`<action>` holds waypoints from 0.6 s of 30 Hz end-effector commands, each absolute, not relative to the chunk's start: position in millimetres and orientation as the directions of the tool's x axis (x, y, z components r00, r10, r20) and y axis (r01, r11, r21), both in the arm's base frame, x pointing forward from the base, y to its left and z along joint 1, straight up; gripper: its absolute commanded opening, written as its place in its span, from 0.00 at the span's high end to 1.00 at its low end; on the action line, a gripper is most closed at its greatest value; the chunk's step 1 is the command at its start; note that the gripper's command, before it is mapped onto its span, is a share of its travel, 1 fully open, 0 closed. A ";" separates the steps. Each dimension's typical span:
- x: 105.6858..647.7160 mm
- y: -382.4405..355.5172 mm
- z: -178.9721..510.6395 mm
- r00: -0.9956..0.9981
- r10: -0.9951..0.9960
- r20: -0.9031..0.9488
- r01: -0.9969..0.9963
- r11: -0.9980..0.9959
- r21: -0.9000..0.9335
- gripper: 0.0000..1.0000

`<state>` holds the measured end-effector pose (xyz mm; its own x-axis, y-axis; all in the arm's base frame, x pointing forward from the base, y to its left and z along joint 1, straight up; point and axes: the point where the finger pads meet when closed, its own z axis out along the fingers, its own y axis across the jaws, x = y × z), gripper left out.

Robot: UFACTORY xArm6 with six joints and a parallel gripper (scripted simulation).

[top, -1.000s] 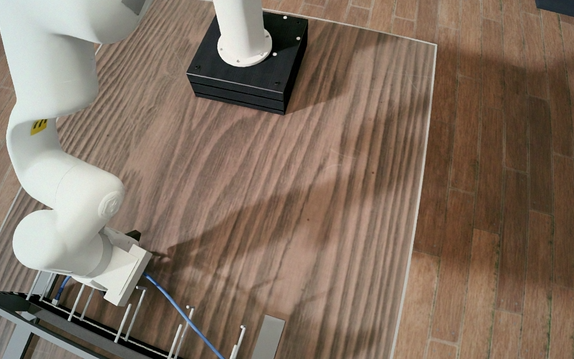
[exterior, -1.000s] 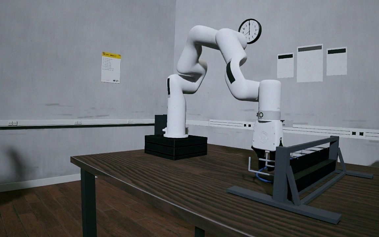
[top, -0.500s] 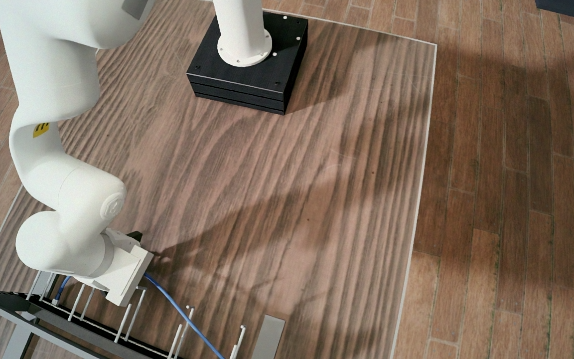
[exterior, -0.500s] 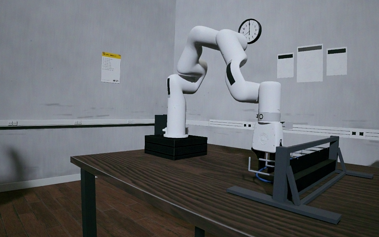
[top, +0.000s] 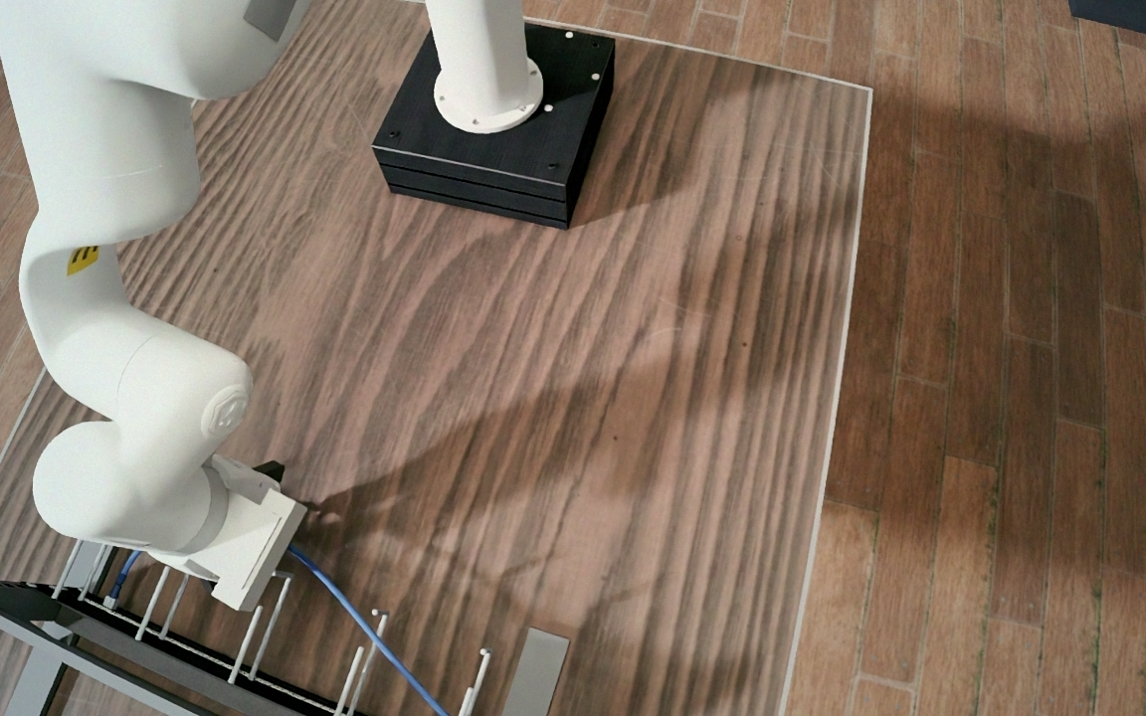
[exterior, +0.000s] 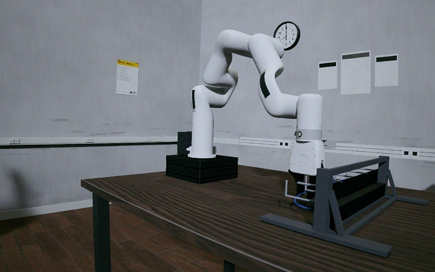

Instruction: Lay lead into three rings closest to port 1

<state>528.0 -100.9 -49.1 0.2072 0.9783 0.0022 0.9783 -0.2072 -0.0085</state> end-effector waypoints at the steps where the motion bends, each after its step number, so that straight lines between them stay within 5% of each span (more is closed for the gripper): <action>1: 529.8 -101.2 -47.2 0.207 0.978 0.002 0.978 -0.207 -0.004 0.67; 4: 529.8 -101.2 -47.2 0.207 0.978 0.002 0.978 -0.207 -0.004 0.67; 5: 529.8 -101.2 -47.2 0.207 0.978 0.002 0.978 -0.207 -0.004 1.00; 18: 529.8 -101.2 -47.2 0.207 0.978 0.002 0.978 -0.207 -0.004 1.00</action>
<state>528.0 -100.9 -49.1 0.2073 0.9783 0.0022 0.9783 -0.2072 -0.0085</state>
